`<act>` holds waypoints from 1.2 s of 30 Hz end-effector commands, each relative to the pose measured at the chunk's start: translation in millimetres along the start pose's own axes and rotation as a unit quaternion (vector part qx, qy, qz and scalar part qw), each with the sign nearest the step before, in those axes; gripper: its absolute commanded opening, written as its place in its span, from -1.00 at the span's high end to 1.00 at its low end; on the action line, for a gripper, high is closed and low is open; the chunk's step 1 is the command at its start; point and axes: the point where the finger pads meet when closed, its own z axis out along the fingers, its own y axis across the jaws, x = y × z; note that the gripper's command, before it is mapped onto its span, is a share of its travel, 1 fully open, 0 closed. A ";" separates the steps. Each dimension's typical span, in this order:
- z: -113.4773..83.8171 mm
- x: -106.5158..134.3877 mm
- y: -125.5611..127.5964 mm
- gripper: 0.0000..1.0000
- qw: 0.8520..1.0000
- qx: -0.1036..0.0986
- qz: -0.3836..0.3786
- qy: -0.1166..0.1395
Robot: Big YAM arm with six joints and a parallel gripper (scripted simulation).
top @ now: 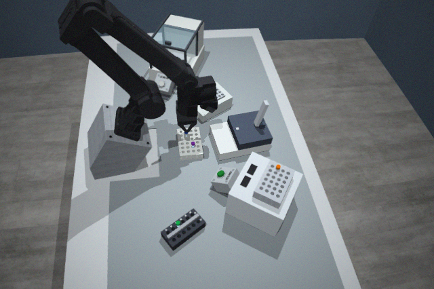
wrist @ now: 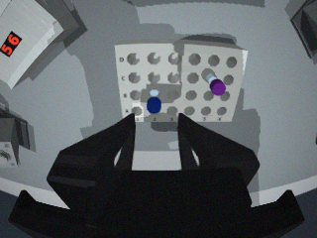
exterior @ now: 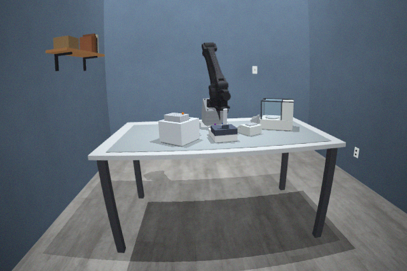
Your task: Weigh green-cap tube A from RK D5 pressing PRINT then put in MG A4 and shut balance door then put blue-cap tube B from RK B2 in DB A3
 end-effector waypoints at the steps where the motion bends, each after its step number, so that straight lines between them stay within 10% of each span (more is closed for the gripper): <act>1: 7.0 -1.6 -1.7 0.28 1.000 0.001 -0.001 -0.001; 36: 9.8 -11.2 2.2 0.28 1.000 -0.002 0.000 -0.010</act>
